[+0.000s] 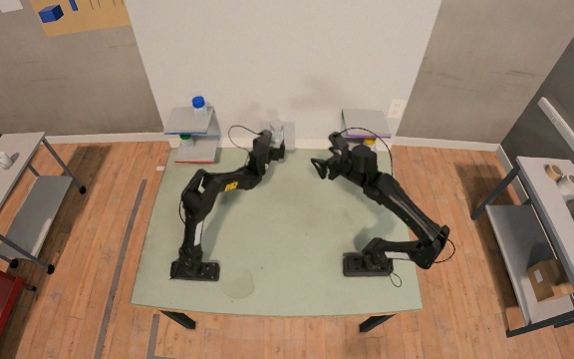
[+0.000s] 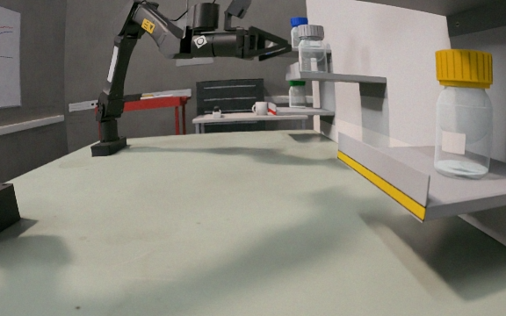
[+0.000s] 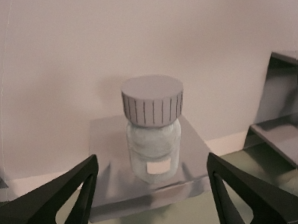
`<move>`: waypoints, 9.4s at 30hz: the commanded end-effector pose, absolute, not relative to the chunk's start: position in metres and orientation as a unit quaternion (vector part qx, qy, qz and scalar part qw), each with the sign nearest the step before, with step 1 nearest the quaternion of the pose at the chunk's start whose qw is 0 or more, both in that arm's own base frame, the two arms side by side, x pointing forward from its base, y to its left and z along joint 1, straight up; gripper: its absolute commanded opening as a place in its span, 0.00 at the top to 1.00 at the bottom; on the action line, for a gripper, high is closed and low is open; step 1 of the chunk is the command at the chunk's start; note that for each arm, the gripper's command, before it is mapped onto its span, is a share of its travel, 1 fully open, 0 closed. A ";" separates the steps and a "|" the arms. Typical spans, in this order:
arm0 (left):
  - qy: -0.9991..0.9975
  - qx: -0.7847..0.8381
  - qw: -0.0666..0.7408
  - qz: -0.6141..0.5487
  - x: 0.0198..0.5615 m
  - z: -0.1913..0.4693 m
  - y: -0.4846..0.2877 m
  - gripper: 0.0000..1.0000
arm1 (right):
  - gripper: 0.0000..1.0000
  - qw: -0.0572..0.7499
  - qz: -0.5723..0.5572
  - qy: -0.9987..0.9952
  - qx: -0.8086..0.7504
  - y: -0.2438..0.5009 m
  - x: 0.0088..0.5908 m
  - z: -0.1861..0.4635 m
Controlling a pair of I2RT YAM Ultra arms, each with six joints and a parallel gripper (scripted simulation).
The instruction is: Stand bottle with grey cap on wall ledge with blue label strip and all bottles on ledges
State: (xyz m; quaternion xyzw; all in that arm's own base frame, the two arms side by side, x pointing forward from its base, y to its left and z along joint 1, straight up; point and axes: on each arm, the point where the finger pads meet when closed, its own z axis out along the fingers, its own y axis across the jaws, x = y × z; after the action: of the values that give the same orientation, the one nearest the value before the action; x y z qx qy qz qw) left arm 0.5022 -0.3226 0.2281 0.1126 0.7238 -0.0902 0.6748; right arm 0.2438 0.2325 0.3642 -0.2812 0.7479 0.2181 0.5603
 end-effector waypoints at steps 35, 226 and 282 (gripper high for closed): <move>0.697 0.101 0.702 -0.104 0.535 0.283 -0.333 0.06 | 0.11 0.577 0.227 0.735 -0.275 0.230 0.240 0.383; 0.689 -0.026 0.724 0.031 0.509 0.457 0.095 0.51 | 0.11 0.577 0.227 0.735 -0.275 0.230 0.240 0.383; 0.676 -0.019 0.736 0.031 0.564 0.415 0.095 0.51 | 0.11 0.577 0.227 0.735 -0.275 0.230 0.240 0.383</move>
State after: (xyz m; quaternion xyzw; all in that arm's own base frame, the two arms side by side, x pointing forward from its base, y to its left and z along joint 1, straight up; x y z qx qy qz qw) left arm 0.5688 0.1013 0.3879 -0.0297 0.7120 0.0238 0.7012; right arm 0.2438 0.2325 0.3642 -0.2812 0.7479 0.2181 0.5603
